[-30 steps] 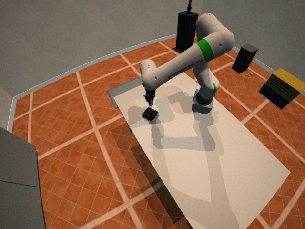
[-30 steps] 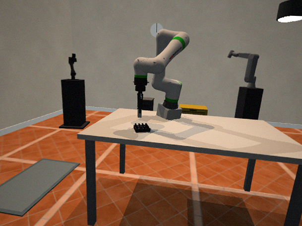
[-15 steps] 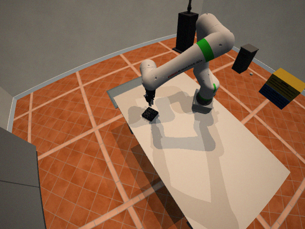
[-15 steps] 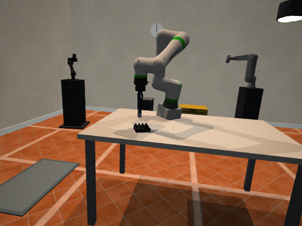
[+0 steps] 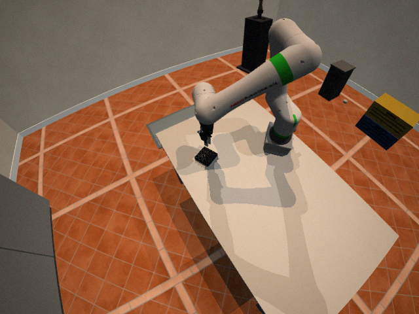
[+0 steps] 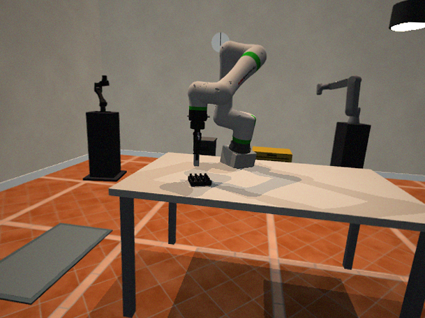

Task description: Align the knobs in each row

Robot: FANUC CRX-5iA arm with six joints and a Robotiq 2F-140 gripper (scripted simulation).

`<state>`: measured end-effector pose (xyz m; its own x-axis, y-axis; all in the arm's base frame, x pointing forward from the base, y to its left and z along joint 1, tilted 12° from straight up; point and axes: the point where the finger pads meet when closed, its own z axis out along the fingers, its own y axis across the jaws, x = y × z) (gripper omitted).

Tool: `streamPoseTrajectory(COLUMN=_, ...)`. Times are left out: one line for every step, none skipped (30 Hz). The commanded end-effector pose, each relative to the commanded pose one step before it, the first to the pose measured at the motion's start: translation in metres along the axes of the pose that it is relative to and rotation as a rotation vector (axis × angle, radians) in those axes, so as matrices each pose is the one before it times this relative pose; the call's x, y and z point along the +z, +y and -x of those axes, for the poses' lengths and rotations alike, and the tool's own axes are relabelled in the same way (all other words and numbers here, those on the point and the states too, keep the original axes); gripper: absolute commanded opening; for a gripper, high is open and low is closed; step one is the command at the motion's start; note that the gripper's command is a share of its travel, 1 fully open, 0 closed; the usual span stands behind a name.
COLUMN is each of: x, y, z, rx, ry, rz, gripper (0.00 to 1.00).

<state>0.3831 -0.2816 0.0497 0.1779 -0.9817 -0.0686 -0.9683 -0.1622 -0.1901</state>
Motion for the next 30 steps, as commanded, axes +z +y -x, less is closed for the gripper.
streamPoseTrajectory(x=0.00281, y=-0.00009, z=-0.00019, rx=0.00002, ry=0.00036, rz=-0.00024, gripper=0.12)
streamPoseTrajectory(x=0.00099, y=0.00000, z=0.00000, rx=0.00000, ry=0.00000, rz=0.00000, gripper=0.12)
streamPoseTrajectory(x=0.00105, y=0.00001, z=0.00000, rx=0.00000, ry=0.00000, rz=0.00000, gripper=0.12)
streamPoseTrajectory(x=0.00110, y=0.00000, z=0.00000, rx=0.00000, ry=0.00000, rz=0.00000, gripper=0.12)
streamPoseTrajectory(x=0.00115, y=0.00000, z=-0.00001, rx=0.00000, ry=0.00000, rz=0.00000, gripper=0.12)
streamPoseTrajectory(x=0.00120, y=0.00000, z=-0.00001, rx=0.00000, ry=0.00000, rz=0.00000, gripper=0.12)
streamPoseTrajectory(x=0.00124, y=0.00001, z=0.00000, rx=0.00000, ry=0.00000, rz=0.00000, gripper=0.12)
streamPoseTrajectory(x=0.00128, y=0.00000, z=-0.00001, rx=0.00000, ry=0.00000, rz=0.00000, gripper=0.12)
streamPoseTrajectory(x=0.00000, y=0.00000, z=0.00000, rx=0.00000, ry=0.00000, rz=0.00000, gripper=0.12)
streamPoseTrajectory(x=0.00000, y=0.00000, z=0.00000, rx=0.00000, ry=0.00000, rz=0.00000, gripper=0.12)
streamPoseTrajectory(x=0.00131, y=0.00000, z=-0.00001, rx=0.00000, ry=0.00000, rz=0.00000, gripper=0.12)
streamPoseTrajectory(x=0.00133, y=0.00000, z=-0.00001, rx=0.00000, ry=0.00000, rz=0.00000, gripper=0.12)
streamPoseTrajectory(x=0.00135, y=0.00001, z=0.00000, rx=0.00000, ry=0.00000, rz=0.00000, gripper=0.12)
streamPoseTrajectory(x=0.00137, y=0.00000, z=-0.00001, rx=0.00000, ry=0.00000, rz=0.00000, gripper=0.12)
streamPoseTrajectory(x=0.00137, y=0.00000, z=-0.00001, rx=0.00000, ry=0.00000, rz=0.00000, gripper=0.12)
streamPoseTrajectory(x=0.00137, y=0.00001, z=-0.00001, rx=0.00000, ry=0.00000, rz=0.00000, gripper=0.12)
streamPoseTrajectory(x=0.00137, y=0.00001, z=0.00000, rx=0.00000, ry=0.00000, rz=0.00000, gripper=0.12)
streamPoseTrajectory(x=0.00136, y=0.00000, z=-0.00001, rx=0.00000, ry=0.00000, rz=0.00000, gripper=0.12)
streamPoseTrajectory(x=0.00134, y=0.00000, z=-0.00001, rx=0.00000, ry=0.00000, rz=0.00000, gripper=0.12)
streamPoseTrajectory(x=0.00132, y=0.00001, z=0.00000, rx=0.00000, ry=0.00000, rz=0.00000, gripper=0.12)
streamPoseTrajectory(x=0.00129, y=0.00000, z=-0.00001, rx=0.00000, ry=0.00000, rz=0.00000, gripper=0.12)
streamPoseTrajectory(x=0.00126, y=0.00000, z=-0.00001, rx=0.00000, ry=0.00000, rz=0.00000, gripper=0.12)
streamPoseTrajectory(x=0.00122, y=0.00000, z=-0.00001, rx=0.00000, ry=0.00000, rz=0.00000, gripper=0.12)
streamPoseTrajectory(x=0.00117, y=0.00001, z=0.00000, rx=0.00000, ry=0.00000, rz=0.00000, gripper=0.12)
streamPoseTrajectory(x=0.00112, y=0.00000, z=0.00000, rx=0.00000, ry=0.00000, rz=0.00000, gripper=0.12)
streamPoseTrajectory(x=0.00000, y=0.00000, z=0.00000, rx=0.00000, ry=0.00000, rz=0.00000, gripper=0.12)
streamPoseTrajectory(x=0.00000, y=0.00000, z=0.00000, rx=0.00000, ry=0.00000, rz=0.00000, gripper=0.12)
streamPoseTrajectory(x=0.00107, y=0.00000, z=-0.00001, rx=0.00000, ry=0.00000, rz=0.00000, gripper=0.12)
streamPoseTrajectory(x=0.00101, y=0.00000, z=-0.00001, rx=0.00000, ry=0.00000, rz=0.00000, gripper=0.12)
streamPoseTrajectory(x=0.00095, y=0.00000, z=0.00000, rx=0.00000, ry=0.00000, rz=0.00000, gripper=0.12)
